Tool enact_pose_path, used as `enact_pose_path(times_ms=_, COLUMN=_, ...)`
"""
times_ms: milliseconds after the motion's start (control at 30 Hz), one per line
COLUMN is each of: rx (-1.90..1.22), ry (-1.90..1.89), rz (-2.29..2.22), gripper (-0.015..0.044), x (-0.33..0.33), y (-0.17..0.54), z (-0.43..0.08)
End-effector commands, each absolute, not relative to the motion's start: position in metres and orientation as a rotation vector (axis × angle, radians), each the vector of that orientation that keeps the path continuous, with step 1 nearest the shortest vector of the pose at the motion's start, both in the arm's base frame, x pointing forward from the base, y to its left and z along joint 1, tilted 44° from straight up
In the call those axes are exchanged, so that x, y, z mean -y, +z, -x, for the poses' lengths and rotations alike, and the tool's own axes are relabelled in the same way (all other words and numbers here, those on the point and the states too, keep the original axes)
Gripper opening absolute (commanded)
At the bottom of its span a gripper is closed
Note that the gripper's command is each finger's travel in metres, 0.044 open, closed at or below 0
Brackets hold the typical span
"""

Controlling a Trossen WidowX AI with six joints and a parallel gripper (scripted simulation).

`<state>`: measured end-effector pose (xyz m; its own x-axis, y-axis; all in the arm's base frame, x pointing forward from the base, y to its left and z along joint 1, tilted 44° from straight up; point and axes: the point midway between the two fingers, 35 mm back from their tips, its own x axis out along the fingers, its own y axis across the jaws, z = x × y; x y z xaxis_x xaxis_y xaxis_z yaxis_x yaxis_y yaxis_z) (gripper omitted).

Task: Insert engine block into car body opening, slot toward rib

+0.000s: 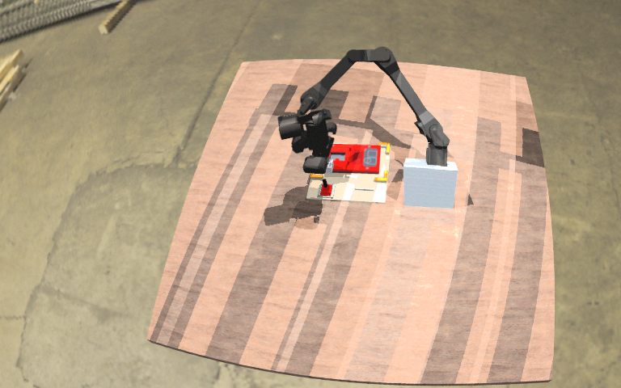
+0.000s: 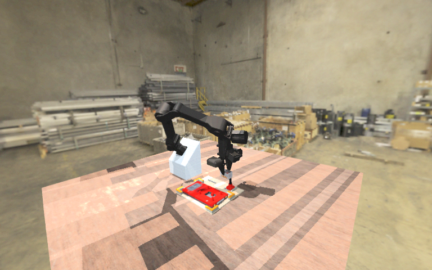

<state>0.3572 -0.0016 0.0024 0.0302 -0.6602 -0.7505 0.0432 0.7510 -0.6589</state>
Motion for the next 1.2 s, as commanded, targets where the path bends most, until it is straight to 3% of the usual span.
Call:
enact_pose_path(times_ms=0, rx=-1.450, ry=-0.578, rz=0.550, gripper=0.0000, x=0.012, y=0.008, z=-0.358)
enact_pose_path(times_ms=1000, rx=-1.471, ry=-0.569, rz=0.629, gripper=0.0000, x=0.095, y=0.042, z=-0.343)
enact_pose_path(times_ms=1167, rx=-1.474, ry=-0.563, rz=0.636, gripper=0.0131, x=0.095, y=0.042, z=-0.342)
